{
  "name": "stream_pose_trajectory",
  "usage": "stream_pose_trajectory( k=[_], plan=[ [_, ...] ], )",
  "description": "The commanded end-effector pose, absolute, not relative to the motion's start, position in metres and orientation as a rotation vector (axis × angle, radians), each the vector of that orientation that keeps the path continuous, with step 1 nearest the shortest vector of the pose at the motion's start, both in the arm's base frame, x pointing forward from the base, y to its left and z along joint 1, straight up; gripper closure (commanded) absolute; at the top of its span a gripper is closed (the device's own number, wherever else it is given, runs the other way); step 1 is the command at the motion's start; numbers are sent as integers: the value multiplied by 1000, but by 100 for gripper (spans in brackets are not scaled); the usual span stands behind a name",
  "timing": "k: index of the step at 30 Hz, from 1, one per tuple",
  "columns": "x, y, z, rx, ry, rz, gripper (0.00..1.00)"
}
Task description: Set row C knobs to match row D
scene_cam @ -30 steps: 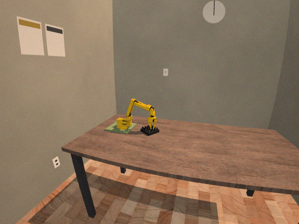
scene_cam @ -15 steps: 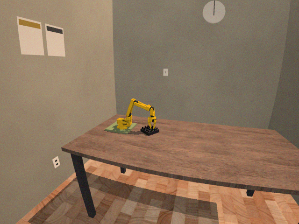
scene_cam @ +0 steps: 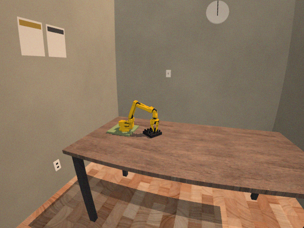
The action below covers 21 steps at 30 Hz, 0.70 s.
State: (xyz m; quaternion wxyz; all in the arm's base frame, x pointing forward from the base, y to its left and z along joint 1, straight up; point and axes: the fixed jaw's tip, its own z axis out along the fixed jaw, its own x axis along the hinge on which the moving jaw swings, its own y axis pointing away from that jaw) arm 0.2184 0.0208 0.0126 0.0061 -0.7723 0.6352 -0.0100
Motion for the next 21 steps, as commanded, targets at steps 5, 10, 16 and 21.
stream_pose_trajectory(
  k=[5, 10, 16, 21],
  plan=[
    [216, 22, 11, -2406, 2019, -2, 99],
    [216, 22, 11, -2406, 2019, -2, 99],
    [216, 22, 11, -2406, 2019, -2, 99],
    [216, 22, 11, -2406, 2019, -2, 99]
  ],
)
